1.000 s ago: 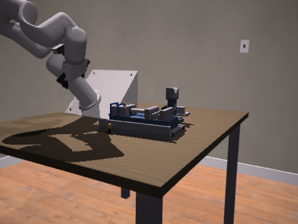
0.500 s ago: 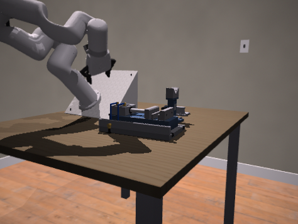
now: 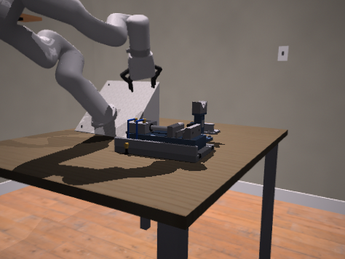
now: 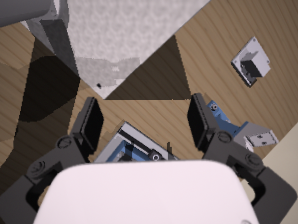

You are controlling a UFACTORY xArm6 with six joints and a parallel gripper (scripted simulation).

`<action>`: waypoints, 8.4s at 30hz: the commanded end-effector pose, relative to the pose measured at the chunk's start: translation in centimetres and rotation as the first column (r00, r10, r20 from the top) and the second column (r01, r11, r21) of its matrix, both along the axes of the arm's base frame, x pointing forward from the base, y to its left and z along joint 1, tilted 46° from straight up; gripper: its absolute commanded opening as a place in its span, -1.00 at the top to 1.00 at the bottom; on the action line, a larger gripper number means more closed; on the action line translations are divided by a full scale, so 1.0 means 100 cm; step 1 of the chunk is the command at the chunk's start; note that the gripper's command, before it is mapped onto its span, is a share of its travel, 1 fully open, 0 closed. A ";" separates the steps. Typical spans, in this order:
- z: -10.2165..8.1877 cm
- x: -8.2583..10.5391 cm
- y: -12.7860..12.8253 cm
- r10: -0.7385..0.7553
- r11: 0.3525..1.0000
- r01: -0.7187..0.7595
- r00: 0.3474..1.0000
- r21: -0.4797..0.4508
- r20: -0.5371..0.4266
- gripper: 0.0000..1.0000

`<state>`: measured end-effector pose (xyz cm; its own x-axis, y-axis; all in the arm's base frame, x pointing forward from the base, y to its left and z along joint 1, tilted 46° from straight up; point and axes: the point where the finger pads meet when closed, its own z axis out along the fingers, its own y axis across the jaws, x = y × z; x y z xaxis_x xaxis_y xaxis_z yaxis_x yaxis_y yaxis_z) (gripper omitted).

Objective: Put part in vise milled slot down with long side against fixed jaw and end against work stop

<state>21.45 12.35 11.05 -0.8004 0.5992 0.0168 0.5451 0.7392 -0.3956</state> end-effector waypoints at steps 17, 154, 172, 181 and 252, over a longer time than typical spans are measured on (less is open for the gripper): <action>-0.086 0.068 0.116 -0.189 0.943 0.271 0.915 -0.195 0.357 -1.00; -0.206 0.141 0.213 -0.256 0.775 0.581 0.649 -0.250 0.717 -0.78; -0.230 0.145 0.188 -0.256 0.775 0.581 0.649 -0.250 0.717 -0.78; -0.246 0.148 0.172 -0.256 0.775 0.581 0.649 -0.250 0.717 -0.78; -0.324 0.161 0.094 -0.256 0.775 0.581 0.649 -0.250 0.717 -0.78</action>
